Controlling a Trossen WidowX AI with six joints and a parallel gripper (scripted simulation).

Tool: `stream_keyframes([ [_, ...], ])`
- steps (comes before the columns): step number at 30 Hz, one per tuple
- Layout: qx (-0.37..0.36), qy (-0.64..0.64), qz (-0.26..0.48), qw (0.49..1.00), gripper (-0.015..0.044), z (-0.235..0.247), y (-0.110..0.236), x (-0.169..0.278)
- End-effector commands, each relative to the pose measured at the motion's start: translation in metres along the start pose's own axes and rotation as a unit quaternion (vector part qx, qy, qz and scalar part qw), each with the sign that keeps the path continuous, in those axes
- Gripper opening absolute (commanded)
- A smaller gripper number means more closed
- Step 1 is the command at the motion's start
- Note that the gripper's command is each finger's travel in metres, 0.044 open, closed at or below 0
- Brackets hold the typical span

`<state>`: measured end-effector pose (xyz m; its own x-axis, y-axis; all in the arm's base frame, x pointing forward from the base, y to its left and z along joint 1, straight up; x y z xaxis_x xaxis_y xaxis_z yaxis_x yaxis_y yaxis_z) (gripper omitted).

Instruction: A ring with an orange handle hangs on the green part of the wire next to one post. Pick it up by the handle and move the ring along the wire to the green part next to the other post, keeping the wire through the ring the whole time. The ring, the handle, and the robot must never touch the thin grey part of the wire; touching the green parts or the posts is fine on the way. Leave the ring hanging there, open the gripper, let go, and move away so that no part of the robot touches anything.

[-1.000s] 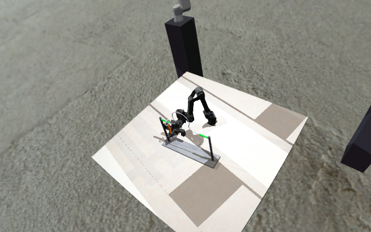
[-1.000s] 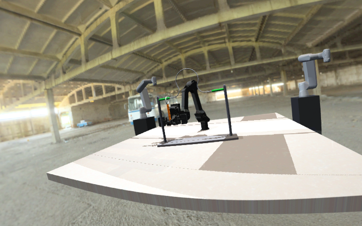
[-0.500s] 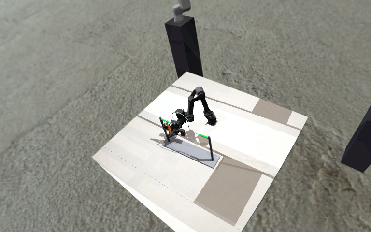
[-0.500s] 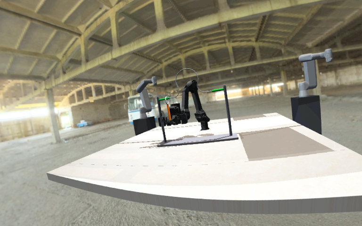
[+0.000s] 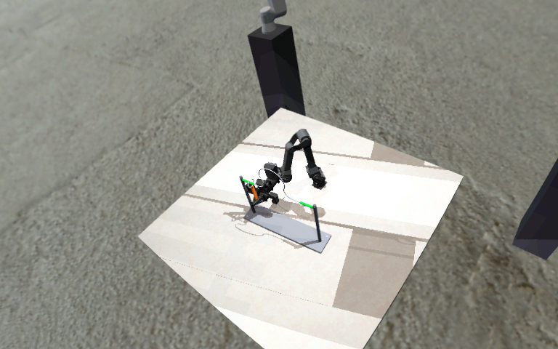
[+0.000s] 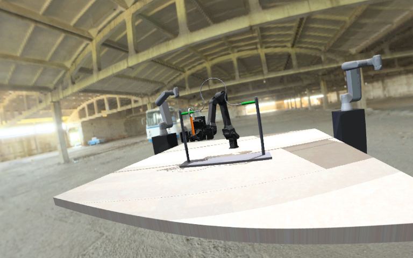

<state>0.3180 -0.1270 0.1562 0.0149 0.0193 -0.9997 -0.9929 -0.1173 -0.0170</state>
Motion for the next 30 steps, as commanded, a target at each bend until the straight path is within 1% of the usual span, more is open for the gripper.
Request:
stream_keyframes([
  [1,0.001,-0.001,-0.001,1.0,-0.015,0.0,0.0,-0.001],
  [30,0.001,-0.005,0.0,1.0,-0.015,0.024,0.0,0.0],
])
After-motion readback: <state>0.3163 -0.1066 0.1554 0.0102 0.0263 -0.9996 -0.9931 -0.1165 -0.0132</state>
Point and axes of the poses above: the point midway between the two fingers, 35 mm back from their tips, its own y axis back along the fingers, its own z axis across the jaws, x = y × z, the point moved 3 cm from there along y, back along the fingers, and after that the axes turned 2 degrees about -y, right-handed, at the moved point
